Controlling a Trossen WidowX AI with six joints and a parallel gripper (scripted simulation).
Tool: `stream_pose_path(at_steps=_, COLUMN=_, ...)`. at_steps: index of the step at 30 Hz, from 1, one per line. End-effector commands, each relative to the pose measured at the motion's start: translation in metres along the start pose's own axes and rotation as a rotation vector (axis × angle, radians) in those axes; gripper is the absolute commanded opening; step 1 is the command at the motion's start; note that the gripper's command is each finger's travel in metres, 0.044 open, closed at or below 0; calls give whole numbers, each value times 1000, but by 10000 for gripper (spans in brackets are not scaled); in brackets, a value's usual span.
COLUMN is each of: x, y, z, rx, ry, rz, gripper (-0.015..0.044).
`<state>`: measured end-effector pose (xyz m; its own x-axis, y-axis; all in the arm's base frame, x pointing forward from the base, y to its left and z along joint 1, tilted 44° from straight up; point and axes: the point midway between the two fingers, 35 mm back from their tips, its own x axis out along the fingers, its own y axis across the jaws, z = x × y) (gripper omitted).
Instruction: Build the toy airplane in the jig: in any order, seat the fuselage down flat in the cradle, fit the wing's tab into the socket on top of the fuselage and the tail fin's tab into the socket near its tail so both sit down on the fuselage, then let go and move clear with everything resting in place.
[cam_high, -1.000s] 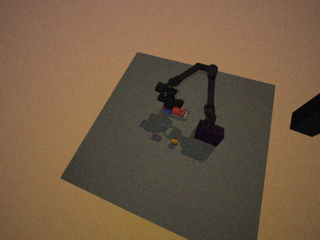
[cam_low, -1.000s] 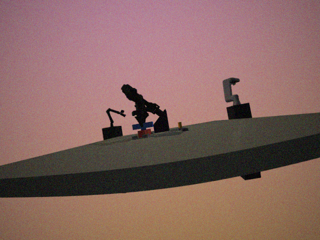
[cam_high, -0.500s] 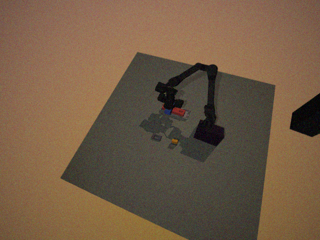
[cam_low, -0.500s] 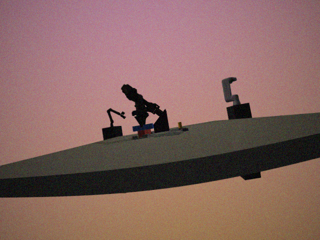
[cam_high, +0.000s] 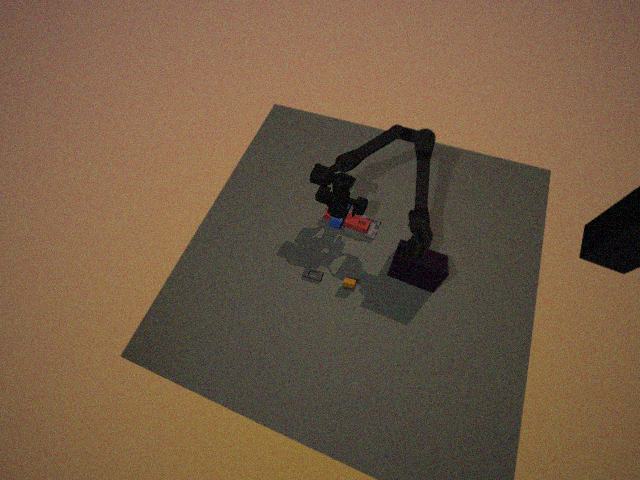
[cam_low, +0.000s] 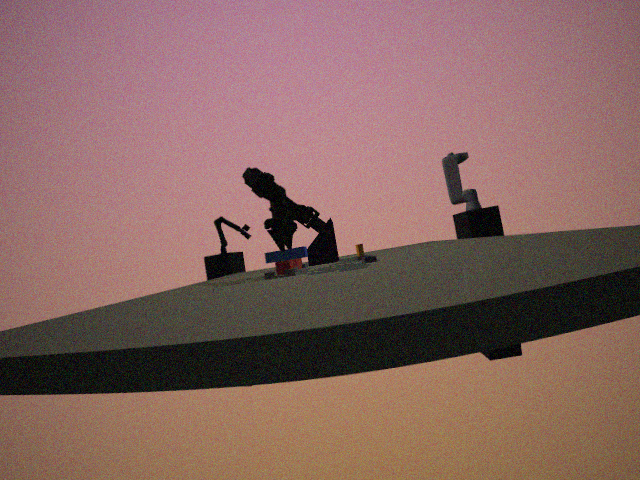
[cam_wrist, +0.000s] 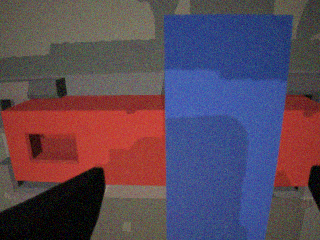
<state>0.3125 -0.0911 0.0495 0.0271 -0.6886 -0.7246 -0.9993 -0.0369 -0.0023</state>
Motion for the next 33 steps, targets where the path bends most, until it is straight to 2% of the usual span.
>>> stream_pose_path(at_steps=1, x=-49, y=-5, z=1, rx=4, ry=-2, rz=-21, gripper=440)
stream_pose_path(at_steps=4, x=-74, y=-2, z=0, rx=2, ry=1, rz=-20, gripper=440)
stream_pose_path(at_steps=10, x=-74, y=-6, z=3, rx=19, ry=1, rz=-20, gripper=440)
stream_pose_path(at_steps=24, x=-71, y=-7, z=1, rx=1345, ry=-13, rz=-18, gripper=440)
stream_pose_path(at_steps=33, x=-71, y=-7, z=1, rx=1412, ry=-13, rz=-18, gripper=440)
